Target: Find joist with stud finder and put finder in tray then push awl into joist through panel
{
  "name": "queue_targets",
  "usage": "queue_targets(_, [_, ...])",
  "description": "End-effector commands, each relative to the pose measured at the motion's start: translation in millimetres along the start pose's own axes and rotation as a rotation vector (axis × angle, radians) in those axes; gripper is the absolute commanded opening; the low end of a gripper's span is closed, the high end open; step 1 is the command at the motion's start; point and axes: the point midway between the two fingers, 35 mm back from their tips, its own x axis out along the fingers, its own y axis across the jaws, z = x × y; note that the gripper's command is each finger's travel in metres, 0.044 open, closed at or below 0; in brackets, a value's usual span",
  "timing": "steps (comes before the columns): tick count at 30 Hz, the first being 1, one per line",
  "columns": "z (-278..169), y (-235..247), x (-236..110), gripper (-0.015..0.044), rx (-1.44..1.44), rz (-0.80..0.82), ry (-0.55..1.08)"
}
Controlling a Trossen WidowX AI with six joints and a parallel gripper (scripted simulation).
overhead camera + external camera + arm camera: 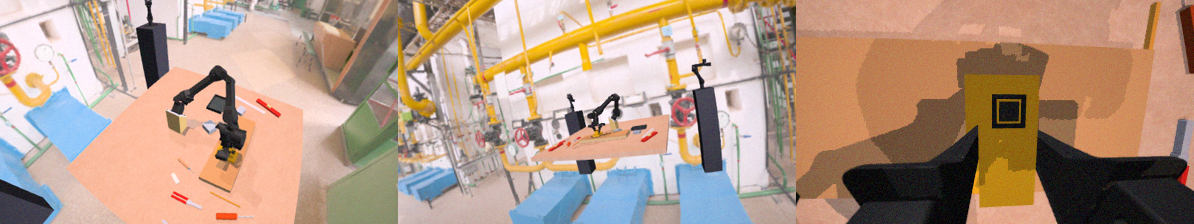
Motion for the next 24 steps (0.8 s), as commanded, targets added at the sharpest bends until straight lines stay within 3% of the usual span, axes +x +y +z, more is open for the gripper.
queue_targets(1, [-1,13,0,0.0,0.001,0.005,0.001])
queue_targets(24, [-1,84,0,0.0,0.004,0.008,0.002])
